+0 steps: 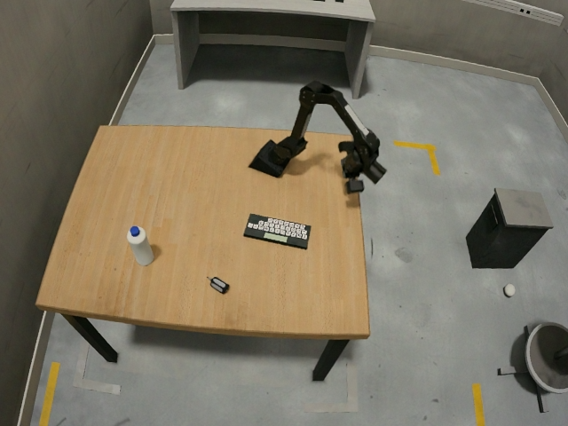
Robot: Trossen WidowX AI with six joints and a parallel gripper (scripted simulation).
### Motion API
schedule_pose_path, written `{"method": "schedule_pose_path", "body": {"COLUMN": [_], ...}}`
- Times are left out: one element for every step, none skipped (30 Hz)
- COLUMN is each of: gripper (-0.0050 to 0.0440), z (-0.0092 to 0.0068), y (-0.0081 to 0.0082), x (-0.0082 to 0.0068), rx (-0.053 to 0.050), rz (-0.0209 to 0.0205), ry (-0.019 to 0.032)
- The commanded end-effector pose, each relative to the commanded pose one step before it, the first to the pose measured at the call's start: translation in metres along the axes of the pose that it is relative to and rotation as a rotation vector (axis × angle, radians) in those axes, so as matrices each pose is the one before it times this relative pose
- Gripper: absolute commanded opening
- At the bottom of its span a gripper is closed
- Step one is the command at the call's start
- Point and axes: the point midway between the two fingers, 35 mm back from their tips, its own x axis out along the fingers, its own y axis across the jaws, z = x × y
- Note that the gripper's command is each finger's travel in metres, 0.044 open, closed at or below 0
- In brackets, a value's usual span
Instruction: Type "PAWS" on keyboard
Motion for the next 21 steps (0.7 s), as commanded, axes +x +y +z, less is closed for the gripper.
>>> {"method": "schedule_pose_path", "body": {"gripper": [-0.005,-0.005,-0.005,-0.005,-0.005,-0.005,-0.005,-0.005,-0.005,-0.005,-0.005,-0.005,-0.005,-0.005,-0.005,-0.005,-0.005,-0.005,-0.005,-0.005,-0.005], "z": [-0.00884,-0.0017,-0.00164,-0.00139,-0.00108,-0.00046,-0.00065,0.0,0.0,-0.00043,0.00082,0.00118,0.00137,0.00138,0.00116,0.00139,0.00188,0.0024,0.00287,0.00325,0.00355], "y": [-0.03515,-0.00893,-0.00946,-0.00955,-0.00947,-0.0095,-0.00949,0.0,0.0,-0.00967,-0.01386,-0.01431,-0.01427,-0.01298,-0.00886,-0.00826,-0.00856,-0.00964,-0.01046,-0.01066,-0.01048], "x": [-0.0041,-0.00077,-0.00082,-0.00085,-0.00087,-0.00119,-0.00081,0.0,0.0,-0.00084,-0.00119,-0.0014,-0.00154,-0.0015,-0.00104,-0.00097,-0.00103,-0.00117,-0.00128,-0.00133,-0.00135], "rx": [0.2654,0.0655,0.0642,0.0641,0.0643,0.0645,0.0651,0.0,0.0,0.1376,0.0769,0.0588,0.0596,0.0618,0.0651,0.0676,0.0684,0.0674,0.0657,0.0644,0.0644], "rz": [-0.06071,-0.01235,-0.01293,-0.01263,-0.012,-0.01228,-0.0113,0.0,0.0,-0.0203,-0.01147,-0.00976,-0.009,-0.01074,-0.00993,-0.00929,-0.00719,-0.00725,-0.00767,-0.00731,-0.00642], "ry": [-0.03454,-0.00758,-0.00766,-0.00816,-0.00884,-0.01017,-0.00948,0.0,0.0,-0.01674,-0.01375,-0.01128,-0.01332,-0.01448,-0.01261,-0.01275,-0.01333,-0.01363,-0.01384,-0.0141,-0.01447]}}
